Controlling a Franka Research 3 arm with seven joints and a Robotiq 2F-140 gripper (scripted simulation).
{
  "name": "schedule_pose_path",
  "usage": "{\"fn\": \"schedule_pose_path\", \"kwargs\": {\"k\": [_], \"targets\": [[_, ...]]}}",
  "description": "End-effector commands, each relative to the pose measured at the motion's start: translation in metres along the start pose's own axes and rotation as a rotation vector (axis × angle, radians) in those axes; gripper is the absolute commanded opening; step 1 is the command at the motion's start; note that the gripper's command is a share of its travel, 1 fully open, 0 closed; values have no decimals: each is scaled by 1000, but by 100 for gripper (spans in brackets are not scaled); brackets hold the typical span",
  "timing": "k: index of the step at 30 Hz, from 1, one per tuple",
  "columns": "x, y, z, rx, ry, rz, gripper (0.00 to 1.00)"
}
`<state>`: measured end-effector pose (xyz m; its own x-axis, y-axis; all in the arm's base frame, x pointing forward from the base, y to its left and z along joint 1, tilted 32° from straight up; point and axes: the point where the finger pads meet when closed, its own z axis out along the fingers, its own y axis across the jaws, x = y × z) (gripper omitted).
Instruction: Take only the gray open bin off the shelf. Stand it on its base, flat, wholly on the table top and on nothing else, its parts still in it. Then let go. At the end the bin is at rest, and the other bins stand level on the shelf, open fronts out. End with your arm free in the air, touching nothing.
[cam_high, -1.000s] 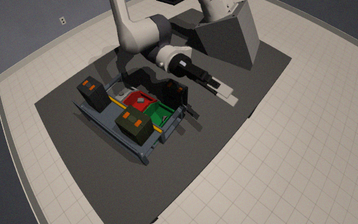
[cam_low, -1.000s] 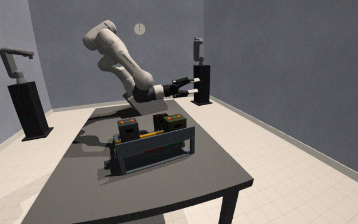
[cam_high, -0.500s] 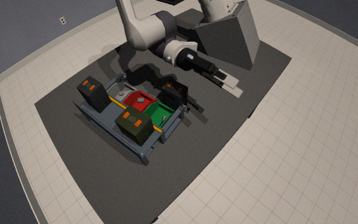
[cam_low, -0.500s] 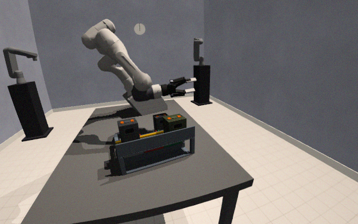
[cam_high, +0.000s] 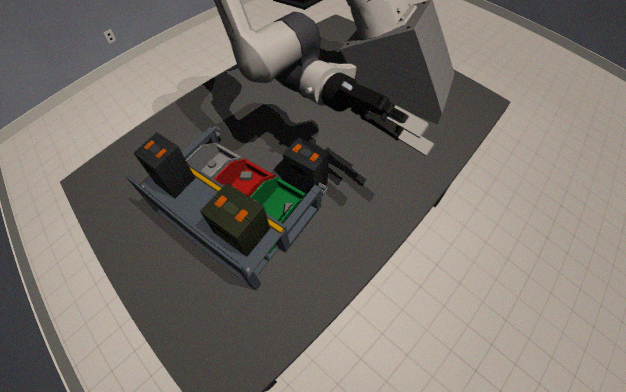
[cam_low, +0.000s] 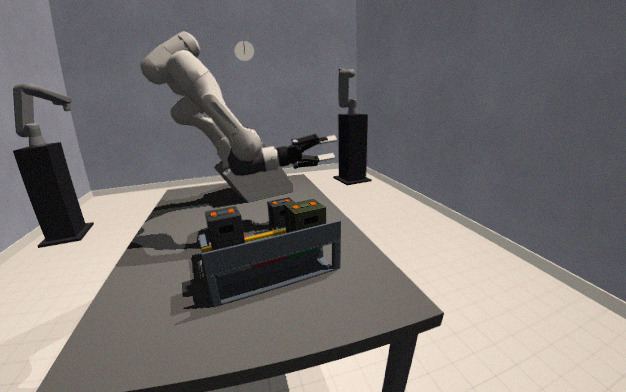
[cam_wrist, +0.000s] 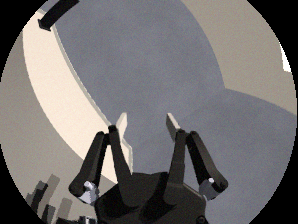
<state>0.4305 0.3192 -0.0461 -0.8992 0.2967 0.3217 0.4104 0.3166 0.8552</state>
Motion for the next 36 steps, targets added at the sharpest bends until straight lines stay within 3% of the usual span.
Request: {"fn": "schedule_pose_path", "kwargs": {"k": [1,34,36], "targets": [[-2,2,0,-1,-1,-6,57],[-13,9,3,-6,-3,-30,57],[-7,18,-15,77,-43,-72,57]]}}
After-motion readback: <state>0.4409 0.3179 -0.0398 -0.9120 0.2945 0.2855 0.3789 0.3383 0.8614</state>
